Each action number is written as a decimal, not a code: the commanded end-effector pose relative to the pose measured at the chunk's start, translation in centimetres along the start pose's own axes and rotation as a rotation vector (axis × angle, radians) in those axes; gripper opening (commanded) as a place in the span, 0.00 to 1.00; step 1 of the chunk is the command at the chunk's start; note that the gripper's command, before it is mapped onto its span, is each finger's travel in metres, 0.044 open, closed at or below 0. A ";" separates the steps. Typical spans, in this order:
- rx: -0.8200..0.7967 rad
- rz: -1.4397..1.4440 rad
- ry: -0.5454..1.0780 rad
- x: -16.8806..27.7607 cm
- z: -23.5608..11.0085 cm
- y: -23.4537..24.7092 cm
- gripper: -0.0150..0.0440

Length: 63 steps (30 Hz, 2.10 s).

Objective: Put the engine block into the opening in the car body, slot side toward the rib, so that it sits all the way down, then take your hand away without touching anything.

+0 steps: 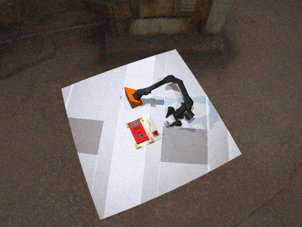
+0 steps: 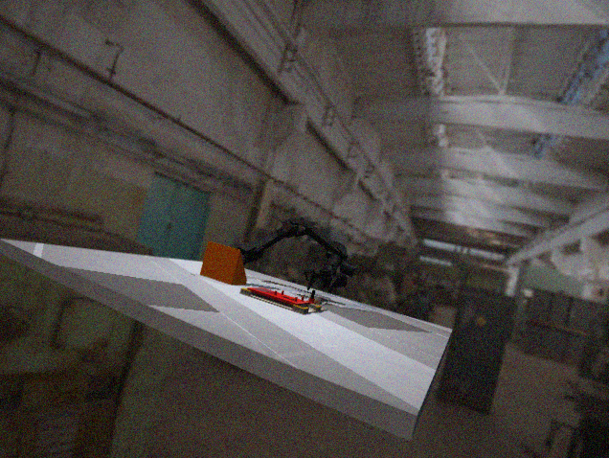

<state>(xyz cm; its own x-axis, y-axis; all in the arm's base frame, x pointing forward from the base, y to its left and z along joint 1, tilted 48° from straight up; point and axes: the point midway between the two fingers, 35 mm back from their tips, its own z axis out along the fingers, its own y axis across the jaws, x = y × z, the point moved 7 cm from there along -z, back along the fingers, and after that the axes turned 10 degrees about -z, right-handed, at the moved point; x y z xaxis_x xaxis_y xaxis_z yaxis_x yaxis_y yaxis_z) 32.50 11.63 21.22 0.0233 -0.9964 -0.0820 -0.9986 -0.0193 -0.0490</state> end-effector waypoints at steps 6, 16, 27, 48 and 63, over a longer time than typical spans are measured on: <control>-0.081 0.275 -0.143 1.5 0.9 -0.1 1.00; -0.178 0.571 -0.290 3.3 1.5 -0.2 1.00; -0.308 0.890 -0.447 5.3 1.7 -0.3 1.00; -0.505 1.261 -0.637 7.8 1.7 -0.3 1.00; -0.505 1.261 -0.637 7.5 3.8 -0.3 1.00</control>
<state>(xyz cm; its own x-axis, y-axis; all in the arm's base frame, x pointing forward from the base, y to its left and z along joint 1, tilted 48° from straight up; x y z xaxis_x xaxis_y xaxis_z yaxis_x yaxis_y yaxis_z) 33.27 4.12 17.31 -0.9564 -0.1828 -0.2279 -0.2916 0.6463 0.7052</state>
